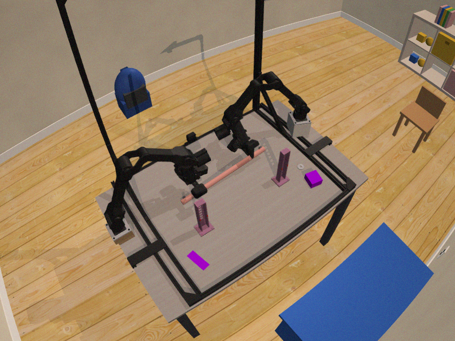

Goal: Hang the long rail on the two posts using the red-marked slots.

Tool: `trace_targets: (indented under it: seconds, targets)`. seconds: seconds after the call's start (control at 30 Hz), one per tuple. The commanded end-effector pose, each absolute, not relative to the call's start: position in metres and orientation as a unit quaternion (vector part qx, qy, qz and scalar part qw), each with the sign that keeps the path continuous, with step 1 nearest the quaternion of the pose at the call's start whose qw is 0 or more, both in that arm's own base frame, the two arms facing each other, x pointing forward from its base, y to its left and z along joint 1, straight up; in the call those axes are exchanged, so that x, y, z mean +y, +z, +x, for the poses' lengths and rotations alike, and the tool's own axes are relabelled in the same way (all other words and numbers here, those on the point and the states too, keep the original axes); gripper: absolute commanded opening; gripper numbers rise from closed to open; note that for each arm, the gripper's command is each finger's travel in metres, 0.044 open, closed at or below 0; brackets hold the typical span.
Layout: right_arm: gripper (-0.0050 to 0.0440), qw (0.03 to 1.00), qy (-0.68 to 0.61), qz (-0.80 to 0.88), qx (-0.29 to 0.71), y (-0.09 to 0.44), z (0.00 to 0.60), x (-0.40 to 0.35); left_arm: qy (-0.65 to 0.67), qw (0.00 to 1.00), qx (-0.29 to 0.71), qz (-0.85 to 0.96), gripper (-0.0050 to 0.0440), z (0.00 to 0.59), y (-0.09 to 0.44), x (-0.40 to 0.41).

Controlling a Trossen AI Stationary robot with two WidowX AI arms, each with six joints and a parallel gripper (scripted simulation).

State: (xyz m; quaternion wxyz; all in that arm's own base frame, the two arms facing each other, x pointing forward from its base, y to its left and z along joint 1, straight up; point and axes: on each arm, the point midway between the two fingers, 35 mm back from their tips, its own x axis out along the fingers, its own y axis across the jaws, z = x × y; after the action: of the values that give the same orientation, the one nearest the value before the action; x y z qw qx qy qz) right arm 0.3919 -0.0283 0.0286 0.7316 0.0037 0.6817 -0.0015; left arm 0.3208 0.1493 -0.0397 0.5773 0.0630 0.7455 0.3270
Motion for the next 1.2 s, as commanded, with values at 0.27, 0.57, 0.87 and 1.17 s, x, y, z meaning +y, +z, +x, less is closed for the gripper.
trace_targets:
  seconds: [0.27, 0.57, 0.87, 1.17]
  targets:
    - [0.044, 0.736, -0.003, 0.002, 0.676, 0.04, 0.397, -0.029, 0.33, 0.577, 0.744, 0.066, 0.0, 0.321, -0.039, 0.15]
    - [0.0296, 0.729, -0.031, -0.022, 0.683, 0.033, 0.397, -0.024, 0.331, 0.578, 0.743, 0.066, 0.0, 0.321, -0.039, 0.15]
    - [0.016, 0.715, -0.098, -0.082, 0.687, 0.02, 0.397, -0.014, 0.331, 0.579, 0.742, 0.066, 0.0, 0.322, -0.038, 0.15]
    - [0.016, 0.706, -0.184, -0.161, 0.665, 0.01, 0.4, -0.001, 0.331, 0.579, 0.742, 0.066, 0.0, 0.322, -0.038, 0.15]
